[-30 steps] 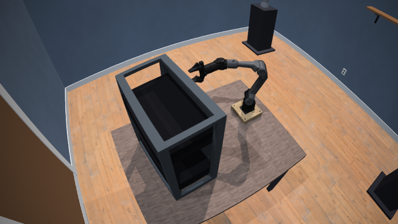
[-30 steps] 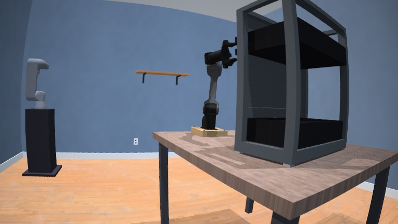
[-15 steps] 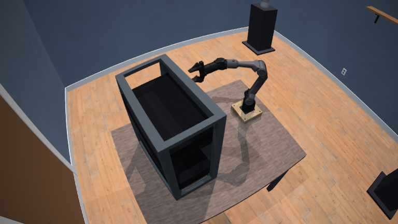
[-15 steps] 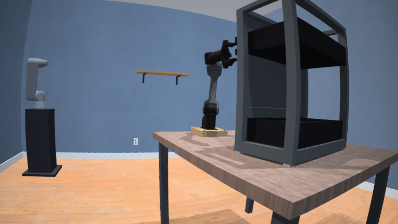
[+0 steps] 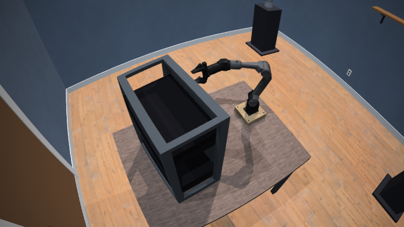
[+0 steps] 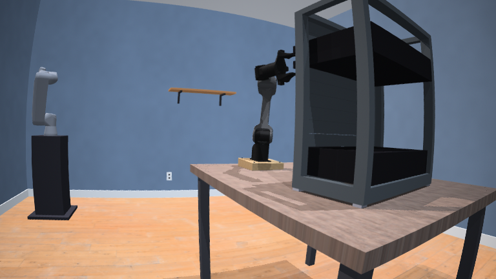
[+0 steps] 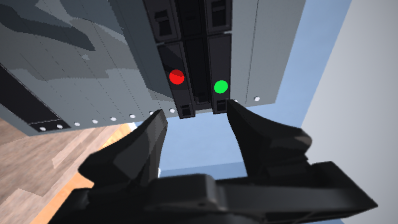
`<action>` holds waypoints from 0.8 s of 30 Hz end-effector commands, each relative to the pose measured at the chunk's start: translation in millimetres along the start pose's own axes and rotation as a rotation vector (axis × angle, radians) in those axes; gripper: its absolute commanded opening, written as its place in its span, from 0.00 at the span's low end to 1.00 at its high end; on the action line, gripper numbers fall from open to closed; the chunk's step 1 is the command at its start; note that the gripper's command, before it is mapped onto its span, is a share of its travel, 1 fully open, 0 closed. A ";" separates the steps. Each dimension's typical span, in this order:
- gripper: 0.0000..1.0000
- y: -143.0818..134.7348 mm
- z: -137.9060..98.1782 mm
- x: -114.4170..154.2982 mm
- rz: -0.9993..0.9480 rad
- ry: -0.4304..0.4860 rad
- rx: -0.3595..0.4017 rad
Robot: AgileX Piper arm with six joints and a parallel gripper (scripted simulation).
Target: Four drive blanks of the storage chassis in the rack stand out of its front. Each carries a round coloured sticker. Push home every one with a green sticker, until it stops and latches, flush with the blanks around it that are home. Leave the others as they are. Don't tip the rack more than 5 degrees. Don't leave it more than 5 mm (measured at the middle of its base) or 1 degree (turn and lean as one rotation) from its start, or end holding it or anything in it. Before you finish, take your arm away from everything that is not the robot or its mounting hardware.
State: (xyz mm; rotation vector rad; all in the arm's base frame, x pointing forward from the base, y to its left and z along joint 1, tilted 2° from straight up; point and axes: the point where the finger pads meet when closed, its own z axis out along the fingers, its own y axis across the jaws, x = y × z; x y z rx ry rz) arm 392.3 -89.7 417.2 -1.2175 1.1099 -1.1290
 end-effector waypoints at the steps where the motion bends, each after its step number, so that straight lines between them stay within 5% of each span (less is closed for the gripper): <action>1: 1.00 -0.6 0.2 -0.3 -0.001 -0.001 0.001; 22: 1.00 -0.6 0.2 -0.3 -0.001 -0.001 0.001; 23: 0.00 -0.6 0.2 -0.3 -0.001 -0.001 0.001; 24: 0.00 -0.6 0.2 -0.3 -0.001 -0.001 0.001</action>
